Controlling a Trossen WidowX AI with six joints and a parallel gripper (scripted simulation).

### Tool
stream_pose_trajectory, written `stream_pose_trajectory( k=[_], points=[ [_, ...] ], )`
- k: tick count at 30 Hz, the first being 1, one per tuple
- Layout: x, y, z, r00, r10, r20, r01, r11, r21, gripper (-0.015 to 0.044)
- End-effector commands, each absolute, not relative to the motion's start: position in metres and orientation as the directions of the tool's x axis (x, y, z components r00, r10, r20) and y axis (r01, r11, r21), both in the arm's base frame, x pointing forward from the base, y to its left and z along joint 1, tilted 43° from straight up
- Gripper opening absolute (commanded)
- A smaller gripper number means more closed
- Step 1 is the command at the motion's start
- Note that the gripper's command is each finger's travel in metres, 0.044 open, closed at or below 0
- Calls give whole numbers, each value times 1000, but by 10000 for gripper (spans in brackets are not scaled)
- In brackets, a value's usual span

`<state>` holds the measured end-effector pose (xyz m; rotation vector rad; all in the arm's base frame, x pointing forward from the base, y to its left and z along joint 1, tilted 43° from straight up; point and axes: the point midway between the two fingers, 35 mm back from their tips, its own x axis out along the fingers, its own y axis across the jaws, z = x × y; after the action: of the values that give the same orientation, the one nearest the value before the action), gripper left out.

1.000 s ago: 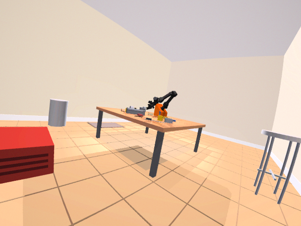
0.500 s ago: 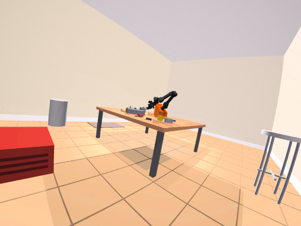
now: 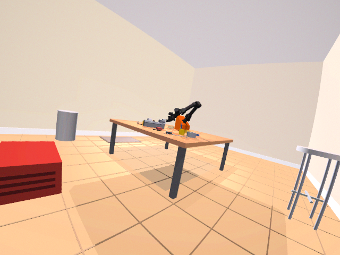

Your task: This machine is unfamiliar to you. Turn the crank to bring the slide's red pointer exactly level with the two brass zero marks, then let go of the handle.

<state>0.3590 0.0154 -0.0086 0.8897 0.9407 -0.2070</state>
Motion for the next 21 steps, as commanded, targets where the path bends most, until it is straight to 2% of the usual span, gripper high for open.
stream_pose_trajectory(
  k=[1, 21],
  points=[
    [363, 20, -2, 614, 222, -758, 494, 640, 588, 0],
    [364, 21, -1, 614, 222, -758, 494, 640, 588, 0]
  ],
)
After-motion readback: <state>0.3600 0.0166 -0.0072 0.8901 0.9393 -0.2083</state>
